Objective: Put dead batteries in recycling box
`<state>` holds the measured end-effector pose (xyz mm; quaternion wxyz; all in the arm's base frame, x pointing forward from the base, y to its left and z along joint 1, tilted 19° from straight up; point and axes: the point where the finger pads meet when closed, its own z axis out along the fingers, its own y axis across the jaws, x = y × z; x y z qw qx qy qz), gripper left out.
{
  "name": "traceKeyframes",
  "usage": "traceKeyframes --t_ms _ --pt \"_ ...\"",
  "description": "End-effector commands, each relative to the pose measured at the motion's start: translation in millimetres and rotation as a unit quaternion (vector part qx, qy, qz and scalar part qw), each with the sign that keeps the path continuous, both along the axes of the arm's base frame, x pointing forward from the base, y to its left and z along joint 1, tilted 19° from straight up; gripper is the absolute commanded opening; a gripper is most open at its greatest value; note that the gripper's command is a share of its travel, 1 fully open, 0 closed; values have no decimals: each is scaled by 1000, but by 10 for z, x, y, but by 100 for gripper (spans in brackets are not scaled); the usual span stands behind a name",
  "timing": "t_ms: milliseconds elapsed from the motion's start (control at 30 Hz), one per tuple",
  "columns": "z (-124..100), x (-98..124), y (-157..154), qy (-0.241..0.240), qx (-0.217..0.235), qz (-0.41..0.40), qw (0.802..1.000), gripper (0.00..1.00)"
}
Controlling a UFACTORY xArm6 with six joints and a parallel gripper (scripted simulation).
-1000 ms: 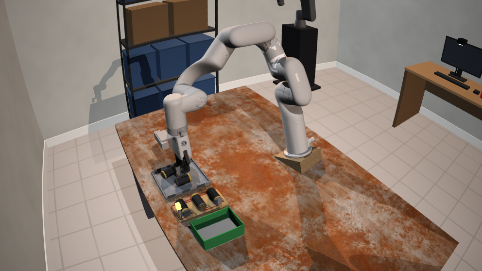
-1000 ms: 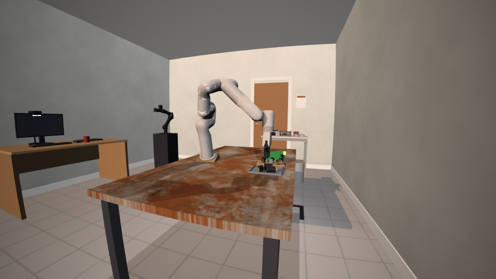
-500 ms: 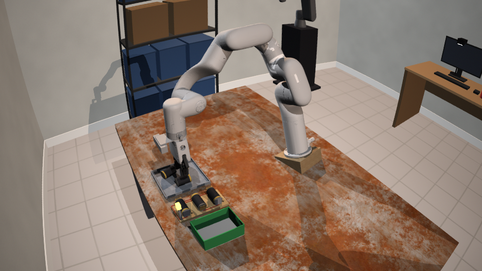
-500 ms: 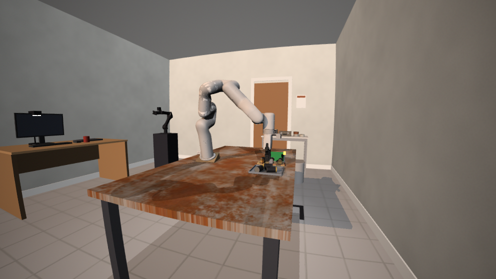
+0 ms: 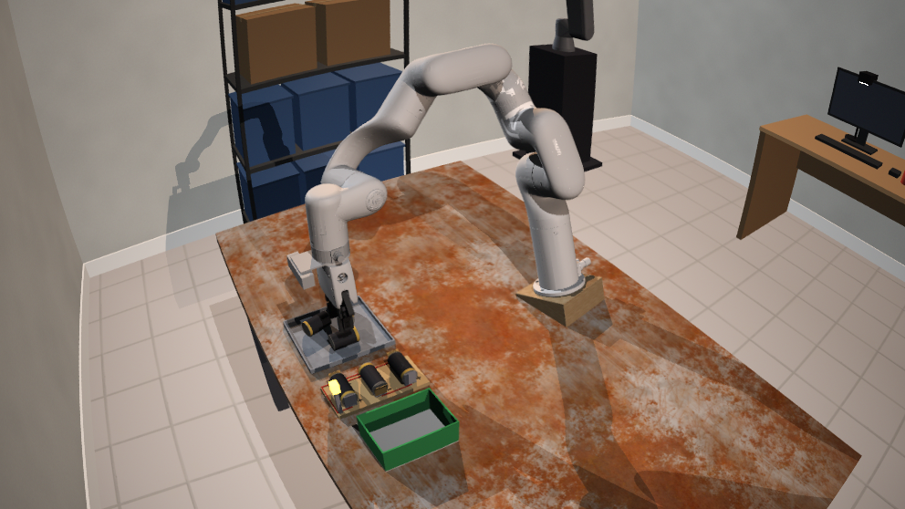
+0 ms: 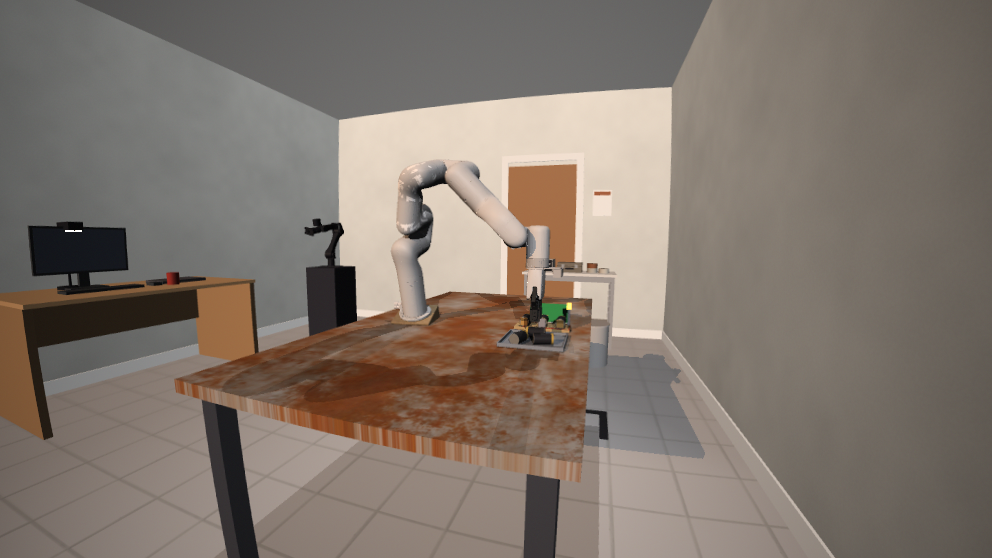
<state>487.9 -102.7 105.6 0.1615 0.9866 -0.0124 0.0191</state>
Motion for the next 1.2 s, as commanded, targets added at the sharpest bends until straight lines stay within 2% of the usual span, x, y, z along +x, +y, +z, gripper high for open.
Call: traceKeyframes --t_ms 0,233,400,1167 --pt "10 15 0 -2 0 0 1000 51" --pt "-230 24 -81 -2 0 0 1000 51" --pt "-306 27 -107 -2 0 0 1000 51" --pt "-409 31 -141 -2 0 0 1000 51"
